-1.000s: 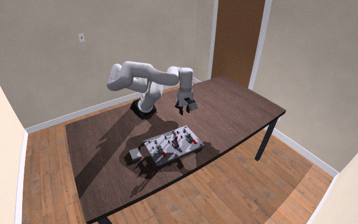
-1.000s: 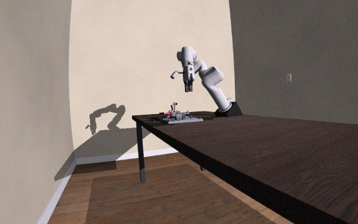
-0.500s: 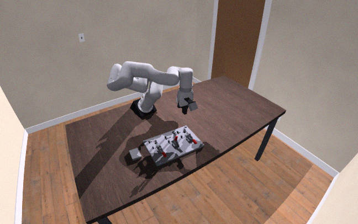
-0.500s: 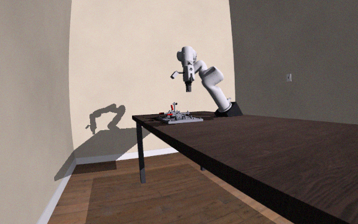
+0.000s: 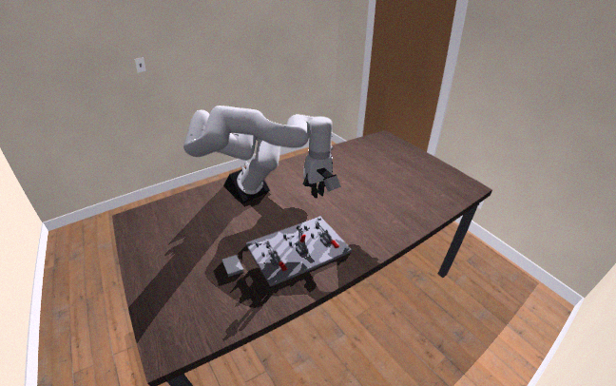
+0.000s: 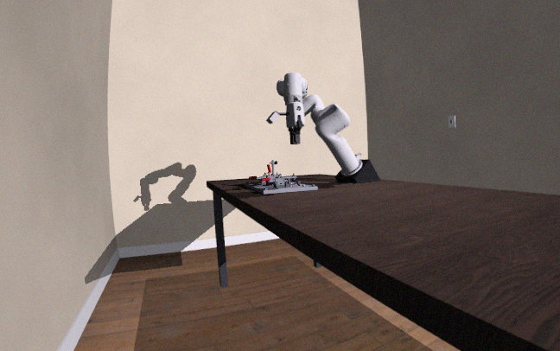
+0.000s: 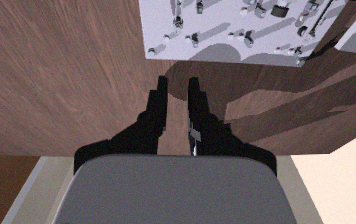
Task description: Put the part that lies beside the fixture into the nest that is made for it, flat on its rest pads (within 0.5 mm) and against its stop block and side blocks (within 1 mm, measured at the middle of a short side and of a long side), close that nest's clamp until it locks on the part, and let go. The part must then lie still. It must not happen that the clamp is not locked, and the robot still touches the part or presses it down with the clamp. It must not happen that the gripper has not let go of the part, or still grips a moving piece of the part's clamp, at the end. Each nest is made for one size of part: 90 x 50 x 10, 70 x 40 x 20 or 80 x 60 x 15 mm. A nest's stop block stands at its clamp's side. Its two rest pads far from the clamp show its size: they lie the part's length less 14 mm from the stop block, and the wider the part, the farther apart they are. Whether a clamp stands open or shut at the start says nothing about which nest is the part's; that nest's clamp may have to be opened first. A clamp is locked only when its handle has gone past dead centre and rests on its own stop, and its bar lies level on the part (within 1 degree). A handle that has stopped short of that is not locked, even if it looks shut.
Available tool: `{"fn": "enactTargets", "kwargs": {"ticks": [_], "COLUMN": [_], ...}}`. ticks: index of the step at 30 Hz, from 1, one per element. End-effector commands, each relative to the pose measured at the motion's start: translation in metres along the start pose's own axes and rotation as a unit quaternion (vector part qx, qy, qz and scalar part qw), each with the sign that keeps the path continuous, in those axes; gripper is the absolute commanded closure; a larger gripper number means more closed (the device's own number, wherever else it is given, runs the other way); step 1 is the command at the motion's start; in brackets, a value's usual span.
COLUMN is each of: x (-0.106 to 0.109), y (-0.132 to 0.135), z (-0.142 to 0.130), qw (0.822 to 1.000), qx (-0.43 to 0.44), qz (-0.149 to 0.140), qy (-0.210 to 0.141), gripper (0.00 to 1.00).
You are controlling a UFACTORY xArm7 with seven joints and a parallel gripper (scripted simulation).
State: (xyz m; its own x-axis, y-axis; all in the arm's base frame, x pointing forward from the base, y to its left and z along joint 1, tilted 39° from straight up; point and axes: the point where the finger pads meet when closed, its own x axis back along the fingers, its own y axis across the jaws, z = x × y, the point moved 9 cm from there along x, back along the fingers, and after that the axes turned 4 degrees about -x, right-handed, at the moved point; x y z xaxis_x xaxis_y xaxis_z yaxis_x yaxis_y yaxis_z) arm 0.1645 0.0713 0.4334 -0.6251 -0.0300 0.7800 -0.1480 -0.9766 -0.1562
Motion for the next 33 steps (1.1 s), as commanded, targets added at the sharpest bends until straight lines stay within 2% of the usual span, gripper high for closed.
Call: {"fn": "enactTargets", "kwargs": {"ticks": [1, 31, 32, 33], "x": [0.0011, 0.0011, 0.0011, 0.0011], "y": [-0.0002, -0.0002, -0.0002, -0.0002], "z": [0.0005, 0.0005, 0.0005, 0.0005], "qw": [1.0, 1.0, 1.0, 1.0], "qx": [0.0, 0.0, 0.0, 0.0], "qz": [0.001, 0.001, 0.001, 0.001], "qy": [0.001, 0.001, 0.001, 0.001], "gripper": [0.0, 0.0, 0.53, 0.53]}}
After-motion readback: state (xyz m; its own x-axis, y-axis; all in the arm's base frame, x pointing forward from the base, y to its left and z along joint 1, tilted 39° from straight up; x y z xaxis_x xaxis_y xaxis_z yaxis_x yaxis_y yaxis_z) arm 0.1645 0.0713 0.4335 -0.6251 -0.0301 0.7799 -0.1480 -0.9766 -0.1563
